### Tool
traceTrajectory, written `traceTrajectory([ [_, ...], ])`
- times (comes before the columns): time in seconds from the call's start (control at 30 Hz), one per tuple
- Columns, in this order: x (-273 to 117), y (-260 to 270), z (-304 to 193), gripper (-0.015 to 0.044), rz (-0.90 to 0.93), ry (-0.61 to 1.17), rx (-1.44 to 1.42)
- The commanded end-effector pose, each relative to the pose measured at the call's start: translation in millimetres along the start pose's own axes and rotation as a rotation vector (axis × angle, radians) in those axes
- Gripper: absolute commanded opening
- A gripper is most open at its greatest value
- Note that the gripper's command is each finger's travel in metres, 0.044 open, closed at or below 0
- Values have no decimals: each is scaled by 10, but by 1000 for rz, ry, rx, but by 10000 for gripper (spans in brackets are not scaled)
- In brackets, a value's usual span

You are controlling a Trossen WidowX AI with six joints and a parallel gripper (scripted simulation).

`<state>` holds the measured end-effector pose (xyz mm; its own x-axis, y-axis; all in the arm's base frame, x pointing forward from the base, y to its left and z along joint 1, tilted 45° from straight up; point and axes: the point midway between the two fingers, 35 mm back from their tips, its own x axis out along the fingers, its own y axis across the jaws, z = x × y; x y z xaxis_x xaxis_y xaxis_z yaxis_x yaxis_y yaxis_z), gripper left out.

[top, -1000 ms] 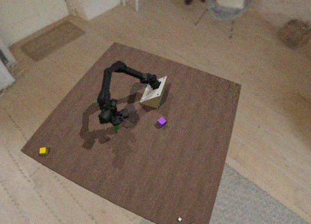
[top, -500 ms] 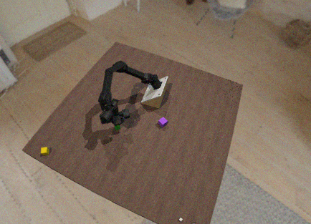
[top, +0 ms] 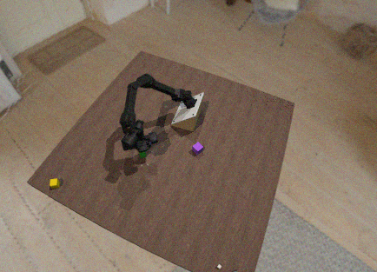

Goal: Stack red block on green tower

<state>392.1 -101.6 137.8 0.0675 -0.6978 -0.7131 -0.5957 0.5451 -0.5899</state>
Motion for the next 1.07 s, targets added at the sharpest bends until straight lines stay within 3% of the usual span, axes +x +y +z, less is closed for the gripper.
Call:
traceTrajectory([
  [0.0, 2, -3, 1, 210, -1, -1, 1],
  [0.3, 2, -3, 1, 440, -1, -1, 1],
  [1.03, 2, -3, 1, 440, -1, -1, 1],
])
